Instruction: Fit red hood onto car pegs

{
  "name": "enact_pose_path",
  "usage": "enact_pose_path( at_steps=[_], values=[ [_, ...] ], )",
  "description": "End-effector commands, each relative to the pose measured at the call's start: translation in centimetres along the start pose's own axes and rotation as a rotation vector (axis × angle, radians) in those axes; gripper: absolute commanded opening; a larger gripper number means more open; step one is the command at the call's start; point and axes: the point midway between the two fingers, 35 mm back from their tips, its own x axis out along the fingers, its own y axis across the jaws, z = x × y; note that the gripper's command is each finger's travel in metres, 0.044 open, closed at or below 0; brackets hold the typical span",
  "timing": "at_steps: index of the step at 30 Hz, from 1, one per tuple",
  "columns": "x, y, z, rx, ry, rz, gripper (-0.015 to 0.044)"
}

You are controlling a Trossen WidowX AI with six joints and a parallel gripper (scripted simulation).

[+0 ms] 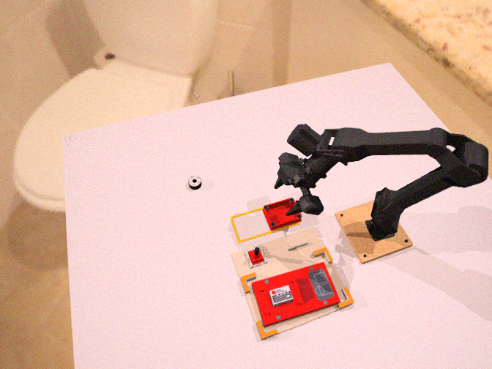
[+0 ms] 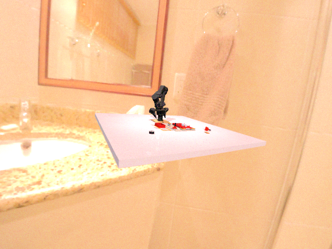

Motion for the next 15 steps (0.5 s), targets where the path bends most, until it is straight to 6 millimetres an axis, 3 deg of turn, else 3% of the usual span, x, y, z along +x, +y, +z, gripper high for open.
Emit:
enact_pose_path(
  at_steps=[1,6,15],
  values=[
    [-0.21,0.19,-0.75,-0.033,-0.157,-0.005,0.044],
    [-0.65,0.65,-1.38,-0.077,-0.319,-0.016,0.044],
    [-0.55,0.64,-1.45,-0.079,-0.325,-0.016,0.044]
  ],
)
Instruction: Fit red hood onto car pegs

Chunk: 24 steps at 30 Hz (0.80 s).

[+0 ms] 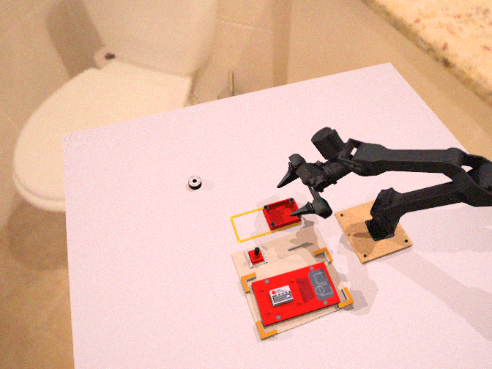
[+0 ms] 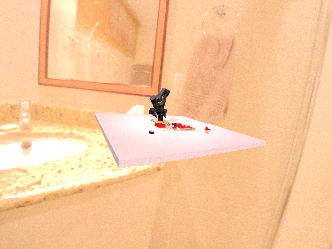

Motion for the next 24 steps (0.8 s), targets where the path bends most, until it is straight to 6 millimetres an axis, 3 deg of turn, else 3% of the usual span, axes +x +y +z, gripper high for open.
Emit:
enact_pose_path(
  at_steps=[1,24],
  values=[
    [0.1,0.1,-0.2,-0.002,-0.005,0.004,0.044],
    [1.5,-0.2,-1.6,-0.006,-0.009,0.002,0.044]
  ],
)
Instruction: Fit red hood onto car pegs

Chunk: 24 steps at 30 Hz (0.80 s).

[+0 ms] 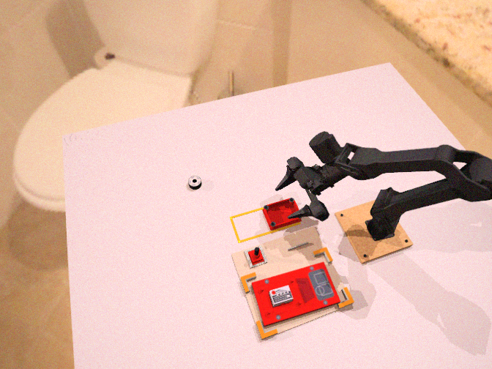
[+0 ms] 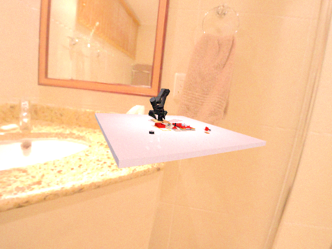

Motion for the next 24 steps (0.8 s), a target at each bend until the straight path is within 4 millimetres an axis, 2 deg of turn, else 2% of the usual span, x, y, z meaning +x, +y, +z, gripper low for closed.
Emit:
enact_pose_path(
  at_steps=[1,24],
  values=[
    [0.2,0.1,-0.4,0.0,-0.001,0.006,0.044],
    [1.4,0.1,-2.0,-0.003,-0.004,0.004,0.044]
  ],
)
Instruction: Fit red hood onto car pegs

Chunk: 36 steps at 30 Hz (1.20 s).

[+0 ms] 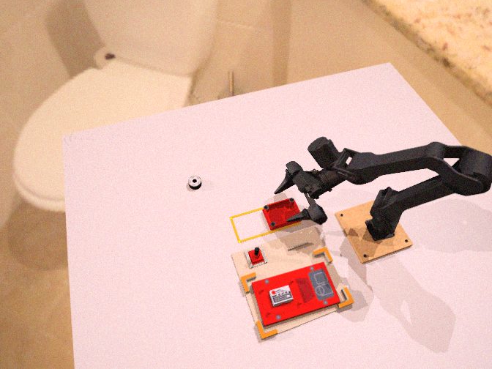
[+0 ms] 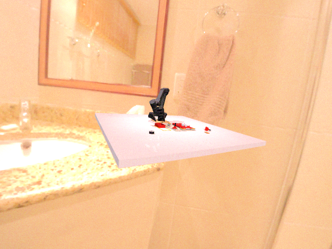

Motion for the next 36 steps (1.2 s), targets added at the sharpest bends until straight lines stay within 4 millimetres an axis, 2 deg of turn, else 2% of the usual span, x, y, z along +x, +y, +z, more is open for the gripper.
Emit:
enact_pose_path(
  at_steps=[1,36],
  values=[
    [0.2,0.2,-0.4,-0.001,-0.001,0.005,0.044],
    [1.3,0.3,-2.2,-0.003,-0.003,0.004,0.044]
  ],
)
